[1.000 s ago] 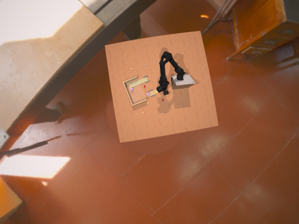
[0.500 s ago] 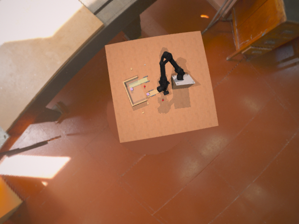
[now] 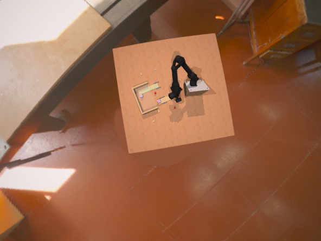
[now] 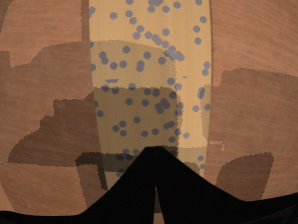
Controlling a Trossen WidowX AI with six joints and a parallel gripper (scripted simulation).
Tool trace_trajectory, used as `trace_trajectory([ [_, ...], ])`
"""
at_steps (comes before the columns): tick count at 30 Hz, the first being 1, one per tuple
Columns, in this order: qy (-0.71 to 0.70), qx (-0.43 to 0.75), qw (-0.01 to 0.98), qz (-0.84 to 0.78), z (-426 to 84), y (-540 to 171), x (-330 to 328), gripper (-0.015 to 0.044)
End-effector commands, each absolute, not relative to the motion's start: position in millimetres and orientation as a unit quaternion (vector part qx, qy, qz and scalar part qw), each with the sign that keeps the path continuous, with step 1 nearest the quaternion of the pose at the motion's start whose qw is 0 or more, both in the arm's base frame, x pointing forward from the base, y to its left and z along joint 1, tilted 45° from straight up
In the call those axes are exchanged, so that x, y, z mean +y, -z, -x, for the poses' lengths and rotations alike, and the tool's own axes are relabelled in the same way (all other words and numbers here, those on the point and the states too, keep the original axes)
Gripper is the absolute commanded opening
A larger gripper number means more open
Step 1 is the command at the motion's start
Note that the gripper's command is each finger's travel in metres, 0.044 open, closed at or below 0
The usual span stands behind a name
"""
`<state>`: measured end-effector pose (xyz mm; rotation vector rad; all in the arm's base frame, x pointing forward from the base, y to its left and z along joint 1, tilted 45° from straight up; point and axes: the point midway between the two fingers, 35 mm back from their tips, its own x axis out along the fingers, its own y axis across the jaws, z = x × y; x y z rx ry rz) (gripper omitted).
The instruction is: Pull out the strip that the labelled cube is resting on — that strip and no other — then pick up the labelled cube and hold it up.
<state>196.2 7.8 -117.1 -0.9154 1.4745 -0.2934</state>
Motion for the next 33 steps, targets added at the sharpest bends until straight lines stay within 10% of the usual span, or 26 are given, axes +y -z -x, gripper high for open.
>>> trace_trajectory([
  [1,0.13,0.658,0.624,0.401,-185,118,0,0.0],
  [15,0.13,0.658,0.624,0.4,-193,86,37,0.0],
  [33,0.105,0.662,0.61,0.423,-256,92,63,0.044],
])
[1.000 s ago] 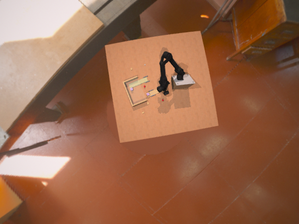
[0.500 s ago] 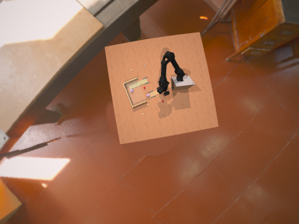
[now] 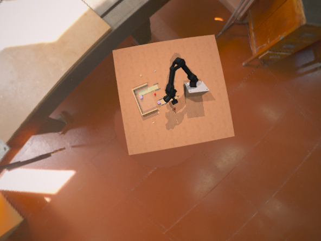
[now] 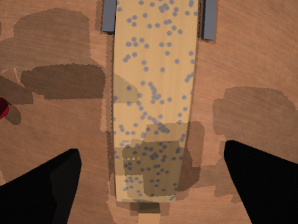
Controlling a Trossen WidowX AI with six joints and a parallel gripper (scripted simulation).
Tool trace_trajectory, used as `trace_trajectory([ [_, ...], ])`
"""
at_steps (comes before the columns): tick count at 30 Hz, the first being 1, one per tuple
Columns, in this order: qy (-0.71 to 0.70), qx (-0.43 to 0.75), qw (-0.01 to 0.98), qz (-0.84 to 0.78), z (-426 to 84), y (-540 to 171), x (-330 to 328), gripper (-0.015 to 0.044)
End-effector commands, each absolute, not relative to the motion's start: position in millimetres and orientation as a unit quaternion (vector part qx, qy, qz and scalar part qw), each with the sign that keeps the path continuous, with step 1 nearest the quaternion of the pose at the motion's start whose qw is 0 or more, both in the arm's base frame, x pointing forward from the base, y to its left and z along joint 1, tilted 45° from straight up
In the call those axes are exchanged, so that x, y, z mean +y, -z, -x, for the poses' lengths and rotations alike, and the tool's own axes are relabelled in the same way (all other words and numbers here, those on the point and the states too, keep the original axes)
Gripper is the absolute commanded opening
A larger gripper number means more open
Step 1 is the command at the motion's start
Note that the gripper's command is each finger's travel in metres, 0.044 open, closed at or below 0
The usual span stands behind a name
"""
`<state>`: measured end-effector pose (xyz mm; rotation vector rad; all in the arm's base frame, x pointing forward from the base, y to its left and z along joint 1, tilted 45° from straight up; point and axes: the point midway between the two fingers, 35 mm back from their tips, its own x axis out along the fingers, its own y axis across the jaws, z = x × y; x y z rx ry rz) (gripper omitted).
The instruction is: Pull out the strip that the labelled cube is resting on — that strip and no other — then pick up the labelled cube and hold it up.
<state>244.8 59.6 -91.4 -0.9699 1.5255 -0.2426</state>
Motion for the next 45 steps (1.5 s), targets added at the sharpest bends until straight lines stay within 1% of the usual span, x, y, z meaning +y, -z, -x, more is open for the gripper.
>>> trace_trajectory([
  [1,0.105,0.662,0.61,0.423,-259,92,65,0.044],
  [37,0.106,0.66,0.613,0.422,-381,100,111,0.044],
  [44,0.106,0.66,0.613,0.422,-383,106,105,0.0256],
  [45,0.106,0.66,0.613,0.422,-383,107,104,0.025],
])
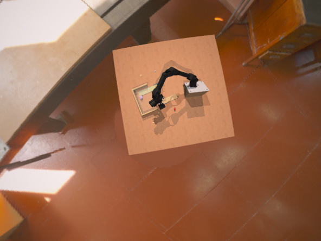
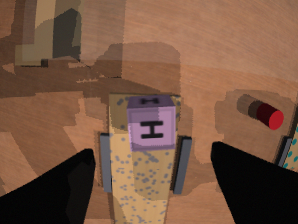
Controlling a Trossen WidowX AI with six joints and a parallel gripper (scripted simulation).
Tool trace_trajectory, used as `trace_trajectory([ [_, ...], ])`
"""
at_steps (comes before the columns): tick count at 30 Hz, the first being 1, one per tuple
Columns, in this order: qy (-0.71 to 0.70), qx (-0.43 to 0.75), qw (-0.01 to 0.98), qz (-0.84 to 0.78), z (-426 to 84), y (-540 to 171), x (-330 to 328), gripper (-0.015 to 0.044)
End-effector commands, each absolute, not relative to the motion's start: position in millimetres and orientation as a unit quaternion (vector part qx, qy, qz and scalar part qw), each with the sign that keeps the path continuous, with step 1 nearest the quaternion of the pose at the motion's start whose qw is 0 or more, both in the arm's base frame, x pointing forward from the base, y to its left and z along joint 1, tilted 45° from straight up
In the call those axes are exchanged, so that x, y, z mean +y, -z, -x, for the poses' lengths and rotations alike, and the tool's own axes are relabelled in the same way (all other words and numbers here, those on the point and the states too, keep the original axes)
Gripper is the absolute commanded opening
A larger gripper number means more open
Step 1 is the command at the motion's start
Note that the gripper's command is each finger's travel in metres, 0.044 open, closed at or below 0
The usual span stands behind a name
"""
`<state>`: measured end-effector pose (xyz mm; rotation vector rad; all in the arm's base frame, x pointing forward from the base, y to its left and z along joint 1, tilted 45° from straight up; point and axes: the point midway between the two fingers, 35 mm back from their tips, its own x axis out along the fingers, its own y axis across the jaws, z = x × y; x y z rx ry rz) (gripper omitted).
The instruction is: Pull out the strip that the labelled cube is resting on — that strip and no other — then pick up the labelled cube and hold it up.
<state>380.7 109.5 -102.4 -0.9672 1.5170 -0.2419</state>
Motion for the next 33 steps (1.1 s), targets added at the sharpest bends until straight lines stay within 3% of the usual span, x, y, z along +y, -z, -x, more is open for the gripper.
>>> trace_trajectory([
  [1,0.106,0.66,0.613,0.422,-383,109,103,0.025],
  [33,0.107,0.66,0.613,0.422,-388,140,73,0.025],
])
